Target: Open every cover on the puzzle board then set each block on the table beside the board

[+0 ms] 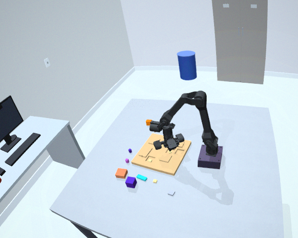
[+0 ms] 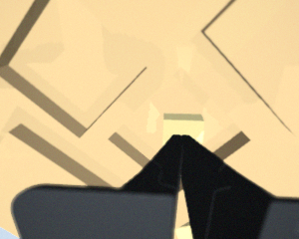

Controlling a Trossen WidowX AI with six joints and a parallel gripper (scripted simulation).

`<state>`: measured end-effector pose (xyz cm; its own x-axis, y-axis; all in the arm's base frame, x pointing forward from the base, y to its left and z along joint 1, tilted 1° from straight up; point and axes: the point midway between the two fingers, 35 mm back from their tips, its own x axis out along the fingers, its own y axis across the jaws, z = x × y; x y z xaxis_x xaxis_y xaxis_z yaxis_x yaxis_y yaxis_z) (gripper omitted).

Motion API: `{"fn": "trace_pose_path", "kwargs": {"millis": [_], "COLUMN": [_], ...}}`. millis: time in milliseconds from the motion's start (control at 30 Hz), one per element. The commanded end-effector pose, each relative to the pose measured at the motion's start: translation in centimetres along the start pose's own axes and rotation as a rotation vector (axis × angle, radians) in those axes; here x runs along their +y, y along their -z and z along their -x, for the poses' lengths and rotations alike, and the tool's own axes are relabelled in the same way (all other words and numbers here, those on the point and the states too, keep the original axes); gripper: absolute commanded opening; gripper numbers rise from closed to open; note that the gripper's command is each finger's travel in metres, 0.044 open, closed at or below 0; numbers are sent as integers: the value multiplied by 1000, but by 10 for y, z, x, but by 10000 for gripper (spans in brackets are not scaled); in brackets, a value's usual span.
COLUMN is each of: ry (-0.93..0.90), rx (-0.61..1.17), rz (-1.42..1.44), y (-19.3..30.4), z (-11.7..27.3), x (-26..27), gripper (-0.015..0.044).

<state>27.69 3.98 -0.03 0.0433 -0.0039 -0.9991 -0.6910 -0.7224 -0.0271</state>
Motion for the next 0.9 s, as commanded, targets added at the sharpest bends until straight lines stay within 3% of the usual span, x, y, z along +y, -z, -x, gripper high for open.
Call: {"fn": "trace_pose_path", "kwargs": {"millis": [0,867], "ry": [-6,0], "rx": [-1,0], "rz": [2,-1], "y": [-1,0], "z": [-1,0], "x": [2,0], "gripper": [0,0]}}
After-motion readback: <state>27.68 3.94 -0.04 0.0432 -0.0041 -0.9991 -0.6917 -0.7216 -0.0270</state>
